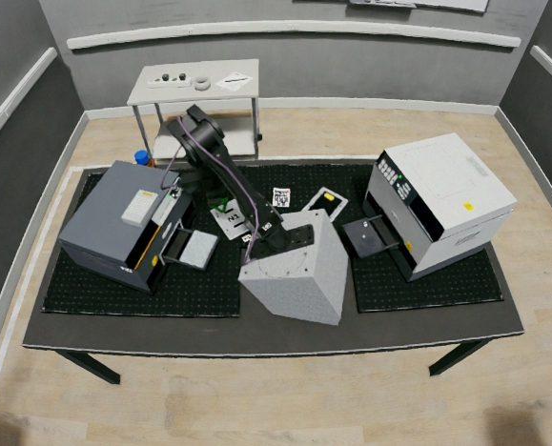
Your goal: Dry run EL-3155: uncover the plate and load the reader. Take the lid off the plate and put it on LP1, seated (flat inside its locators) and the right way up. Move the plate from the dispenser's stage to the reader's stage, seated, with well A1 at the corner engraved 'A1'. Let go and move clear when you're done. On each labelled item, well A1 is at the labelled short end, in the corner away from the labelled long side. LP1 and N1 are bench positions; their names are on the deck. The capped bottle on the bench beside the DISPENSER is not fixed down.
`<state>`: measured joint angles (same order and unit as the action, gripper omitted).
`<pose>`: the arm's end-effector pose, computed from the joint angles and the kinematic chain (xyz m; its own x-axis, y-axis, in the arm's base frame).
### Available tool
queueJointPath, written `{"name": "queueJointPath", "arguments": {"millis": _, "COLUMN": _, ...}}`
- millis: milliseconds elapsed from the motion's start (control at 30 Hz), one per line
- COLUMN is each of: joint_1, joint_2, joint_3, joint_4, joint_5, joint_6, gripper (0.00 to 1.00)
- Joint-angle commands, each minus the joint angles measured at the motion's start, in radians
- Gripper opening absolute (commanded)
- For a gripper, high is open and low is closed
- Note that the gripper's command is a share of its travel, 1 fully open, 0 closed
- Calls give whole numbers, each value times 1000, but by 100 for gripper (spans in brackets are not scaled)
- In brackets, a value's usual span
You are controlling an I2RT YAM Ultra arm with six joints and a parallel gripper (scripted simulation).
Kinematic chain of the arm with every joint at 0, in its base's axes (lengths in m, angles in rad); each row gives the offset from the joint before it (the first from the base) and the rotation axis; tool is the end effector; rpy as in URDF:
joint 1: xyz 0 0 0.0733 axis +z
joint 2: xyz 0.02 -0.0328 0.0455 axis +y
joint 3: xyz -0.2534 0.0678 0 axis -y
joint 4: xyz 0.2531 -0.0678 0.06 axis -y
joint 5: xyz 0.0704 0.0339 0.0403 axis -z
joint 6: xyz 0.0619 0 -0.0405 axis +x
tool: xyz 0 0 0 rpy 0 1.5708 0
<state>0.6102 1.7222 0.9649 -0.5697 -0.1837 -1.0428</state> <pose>0.2509 0.1906 0.1116 0.1172 -0.9543 -0.2747 -0.9890 -0.0872 -0.1192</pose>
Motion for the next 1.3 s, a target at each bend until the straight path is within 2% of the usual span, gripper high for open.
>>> {"name": "queueJointPath", "arguments": {"millis": 0, "joint_1": 36, "joint_2": -48, "joint_3": -29, "joint_4": -8, "joint_5": 15, "joint_6": -63, "gripper": 100}}
{"name": "queueJointPath", "arguments": {"millis": 167, "joint_1": 72, "joint_2": -73, "joint_3": -42, "joint_4": -7, "joint_5": 22, "joint_6": -106, "gripper": 100}}
{"name": "queueJointPath", "arguments": {"millis": 633, "joint_1": 244, "joint_2": -193, "joint_3": -105, "joint_4": -15, "joint_5": 56, "joint_6": -263, "gripper": 100}}
{"name": "queueJointPath", "arguments": {"millis": 733, "joint_1": 258, "joint_2": -200, "joint_3": -107, "joint_4": -19, "joint_5": 59, "joint_6": -255, "gripper": 100}}
{"name": "queueJointPath", "arguments": {"millis": 1267, "joint_1": 452, "joint_2": -340, "joint_3": -182, "joint_4": -13, "joint_5": 97, "joint_6": -461, "gripper": 100}}
